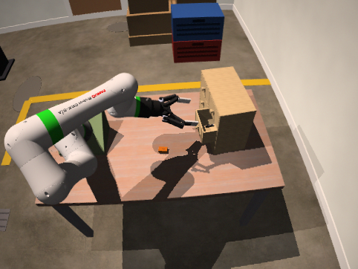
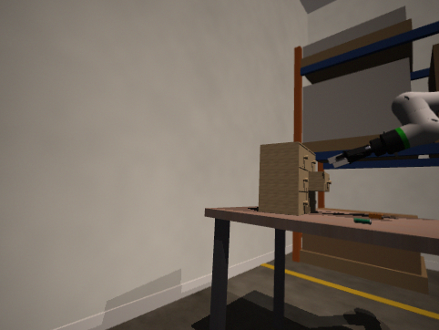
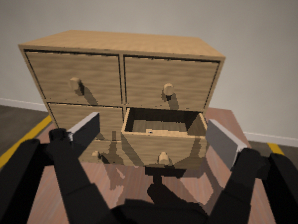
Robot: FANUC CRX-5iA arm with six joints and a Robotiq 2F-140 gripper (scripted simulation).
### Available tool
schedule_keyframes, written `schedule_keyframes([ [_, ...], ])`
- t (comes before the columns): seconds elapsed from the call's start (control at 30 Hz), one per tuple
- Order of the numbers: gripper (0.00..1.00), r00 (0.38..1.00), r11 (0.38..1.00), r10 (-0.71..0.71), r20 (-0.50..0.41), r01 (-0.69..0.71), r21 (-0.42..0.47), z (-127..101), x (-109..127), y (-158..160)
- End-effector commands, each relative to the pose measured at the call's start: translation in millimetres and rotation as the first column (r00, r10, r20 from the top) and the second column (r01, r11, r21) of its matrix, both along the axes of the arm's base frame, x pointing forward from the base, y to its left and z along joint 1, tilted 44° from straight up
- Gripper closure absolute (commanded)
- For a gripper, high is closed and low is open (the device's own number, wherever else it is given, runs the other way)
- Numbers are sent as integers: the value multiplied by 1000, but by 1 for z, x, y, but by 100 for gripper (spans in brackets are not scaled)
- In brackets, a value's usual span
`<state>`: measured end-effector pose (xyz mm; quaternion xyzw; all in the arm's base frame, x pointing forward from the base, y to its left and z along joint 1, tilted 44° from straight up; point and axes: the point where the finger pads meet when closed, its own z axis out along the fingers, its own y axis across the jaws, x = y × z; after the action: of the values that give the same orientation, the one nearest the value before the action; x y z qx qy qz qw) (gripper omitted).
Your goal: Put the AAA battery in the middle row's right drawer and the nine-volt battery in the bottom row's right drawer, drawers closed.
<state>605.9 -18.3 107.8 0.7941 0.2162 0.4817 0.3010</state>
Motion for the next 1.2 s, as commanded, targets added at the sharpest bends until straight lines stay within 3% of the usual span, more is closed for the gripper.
schedule_keyframes([
  [0.0, 0, 1000, 1000, 0, 0, 0, 0, 5, -22, 2],
  [0.4, 0, 1000, 1000, 0, 0, 0, 0, 16, -92, 8],
  [0.8, 0, 1000, 1000, 0, 0, 0, 0, 21, -125, 10],
  [1.17, 0, 1000, 1000, 0, 0, 0, 0, 22, -131, 11],
])
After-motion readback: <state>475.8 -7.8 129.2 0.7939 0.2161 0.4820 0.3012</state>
